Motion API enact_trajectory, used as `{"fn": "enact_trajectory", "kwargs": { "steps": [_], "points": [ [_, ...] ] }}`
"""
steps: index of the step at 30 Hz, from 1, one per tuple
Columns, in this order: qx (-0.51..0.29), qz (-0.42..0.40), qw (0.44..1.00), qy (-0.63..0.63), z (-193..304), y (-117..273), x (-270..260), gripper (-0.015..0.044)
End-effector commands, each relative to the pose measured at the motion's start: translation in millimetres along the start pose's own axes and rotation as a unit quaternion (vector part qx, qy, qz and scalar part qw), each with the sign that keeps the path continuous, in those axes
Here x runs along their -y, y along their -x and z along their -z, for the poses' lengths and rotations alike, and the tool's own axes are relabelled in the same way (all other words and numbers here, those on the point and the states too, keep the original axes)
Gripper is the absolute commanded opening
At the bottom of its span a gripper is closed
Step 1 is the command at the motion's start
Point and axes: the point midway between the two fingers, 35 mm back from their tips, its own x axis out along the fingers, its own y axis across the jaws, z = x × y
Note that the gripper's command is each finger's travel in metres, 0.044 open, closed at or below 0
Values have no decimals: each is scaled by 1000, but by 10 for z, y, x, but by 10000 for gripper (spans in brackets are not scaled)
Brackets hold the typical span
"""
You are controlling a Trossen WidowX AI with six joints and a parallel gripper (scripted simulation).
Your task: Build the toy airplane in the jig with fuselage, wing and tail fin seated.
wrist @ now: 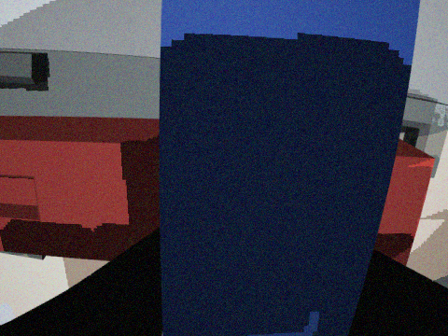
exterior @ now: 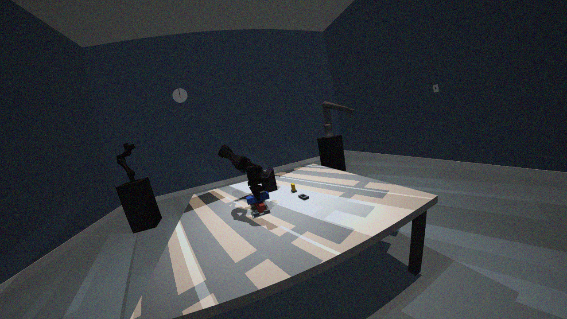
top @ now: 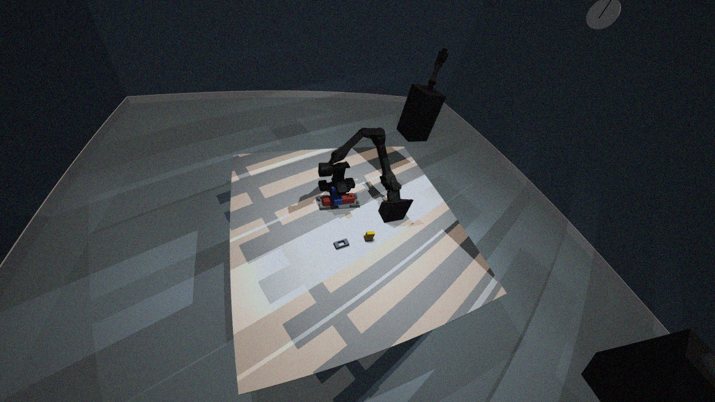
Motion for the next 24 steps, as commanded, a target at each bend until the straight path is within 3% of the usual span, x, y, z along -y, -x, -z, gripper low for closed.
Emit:
{"fn": "enact_trajectory", "kwargs": {
  "steps": [1, 6, 11, 24],
  "points": [
    [-2, 0, 1000, 3, 1, -23, -5, 197],
    [0, 0, 1000, 0, 0, -4, 0, 183],
    [0, 0, 1000, 0, 0, -4, 0, 52],
    [0, 0, 1000, 0, 0, -4, 0, 393]
  ]
}}
